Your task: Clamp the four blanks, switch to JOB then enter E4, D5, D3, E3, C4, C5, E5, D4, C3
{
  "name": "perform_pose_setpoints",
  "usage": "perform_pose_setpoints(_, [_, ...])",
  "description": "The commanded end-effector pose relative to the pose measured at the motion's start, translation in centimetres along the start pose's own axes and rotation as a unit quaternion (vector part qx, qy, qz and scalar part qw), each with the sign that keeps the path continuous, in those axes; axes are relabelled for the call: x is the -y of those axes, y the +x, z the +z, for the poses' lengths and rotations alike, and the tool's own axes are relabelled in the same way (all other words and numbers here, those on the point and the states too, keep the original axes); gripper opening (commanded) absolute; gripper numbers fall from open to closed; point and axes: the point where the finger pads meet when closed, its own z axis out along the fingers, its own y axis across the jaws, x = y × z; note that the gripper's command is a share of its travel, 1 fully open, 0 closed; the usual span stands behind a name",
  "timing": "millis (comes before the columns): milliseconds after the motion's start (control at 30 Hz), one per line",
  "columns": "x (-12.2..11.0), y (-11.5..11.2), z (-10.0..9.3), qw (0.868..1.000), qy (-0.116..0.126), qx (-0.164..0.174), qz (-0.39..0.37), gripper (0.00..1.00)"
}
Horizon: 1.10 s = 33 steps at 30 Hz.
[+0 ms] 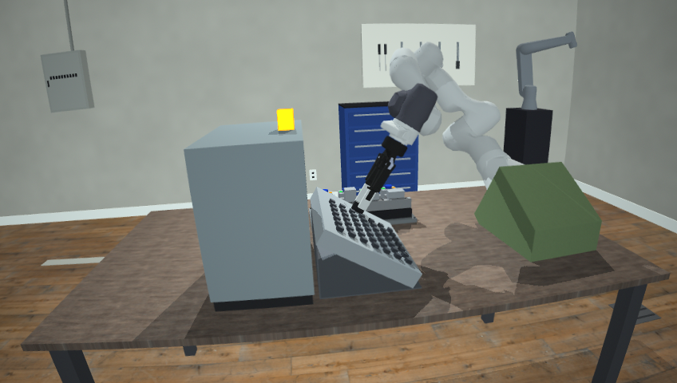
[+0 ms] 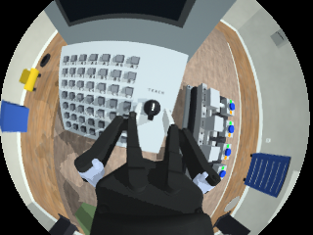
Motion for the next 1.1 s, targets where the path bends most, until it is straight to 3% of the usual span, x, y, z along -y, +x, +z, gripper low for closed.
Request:
perform_pose_setpoints(0, [0.09, 0.11, 0.43, 1.0, 0.002, -0.001, 0.003, 0.33])
perform_pose_setpoints(1067, [0.09, 0.11, 0.98, 1.0, 0.002, -0.001, 0.003, 0.33])
